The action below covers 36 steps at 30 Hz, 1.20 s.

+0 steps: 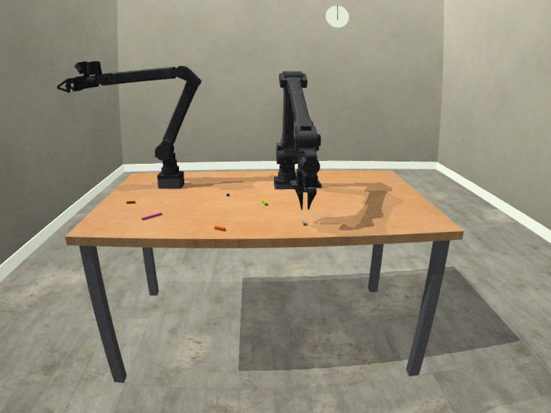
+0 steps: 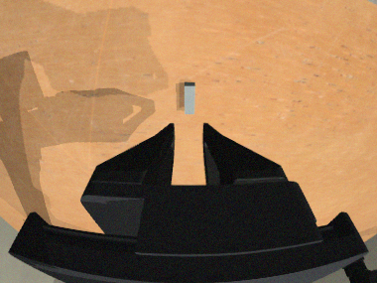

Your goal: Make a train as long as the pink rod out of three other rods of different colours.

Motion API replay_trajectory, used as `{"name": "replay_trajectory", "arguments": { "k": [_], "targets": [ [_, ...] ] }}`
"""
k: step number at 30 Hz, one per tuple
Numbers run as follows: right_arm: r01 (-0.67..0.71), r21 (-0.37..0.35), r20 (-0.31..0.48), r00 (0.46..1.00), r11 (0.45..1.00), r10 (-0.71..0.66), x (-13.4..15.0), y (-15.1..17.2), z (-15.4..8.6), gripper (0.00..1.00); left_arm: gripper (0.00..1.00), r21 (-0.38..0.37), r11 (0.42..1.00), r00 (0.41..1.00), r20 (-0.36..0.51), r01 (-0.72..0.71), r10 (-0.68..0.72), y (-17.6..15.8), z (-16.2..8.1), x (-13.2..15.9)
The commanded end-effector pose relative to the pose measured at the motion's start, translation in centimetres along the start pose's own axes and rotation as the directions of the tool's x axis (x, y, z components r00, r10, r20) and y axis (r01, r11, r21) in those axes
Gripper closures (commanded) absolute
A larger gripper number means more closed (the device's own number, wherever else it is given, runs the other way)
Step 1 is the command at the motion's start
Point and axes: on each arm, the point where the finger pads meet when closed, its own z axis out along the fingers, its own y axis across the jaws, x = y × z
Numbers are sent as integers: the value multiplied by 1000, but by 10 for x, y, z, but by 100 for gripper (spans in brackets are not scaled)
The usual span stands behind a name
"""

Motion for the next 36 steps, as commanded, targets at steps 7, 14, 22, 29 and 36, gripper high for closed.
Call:
{"name": "replay_trajectory", "arguments": {
  "k": [7,14,22,29,36],
  "targets": [
    [-13,16,54,998,1000,12,-20,-8,-7,0,77,1,1000,1000,6,-19,19,-2,14,-6],
    [-13,16,54,998,1000,12,-20,-8,-7,0,77,1,1000,1000,-3,-20,21,-3,28,-2],
    [-13,16,54,998,1000,12,-20,-8,-7,0,77,1,1000,1000,2,-21,21,-3,35,-4],
    [-13,16,54,998,1000,12,-20,-8,-7,0,77,1,1000,1000,8,-22,22,-4,39,-8],
    [-13,16,54,998,1000,12,-20,-8,-7,0,77,1,1000,1000,15,-22,22,-4,37,-10]
  ]
}}
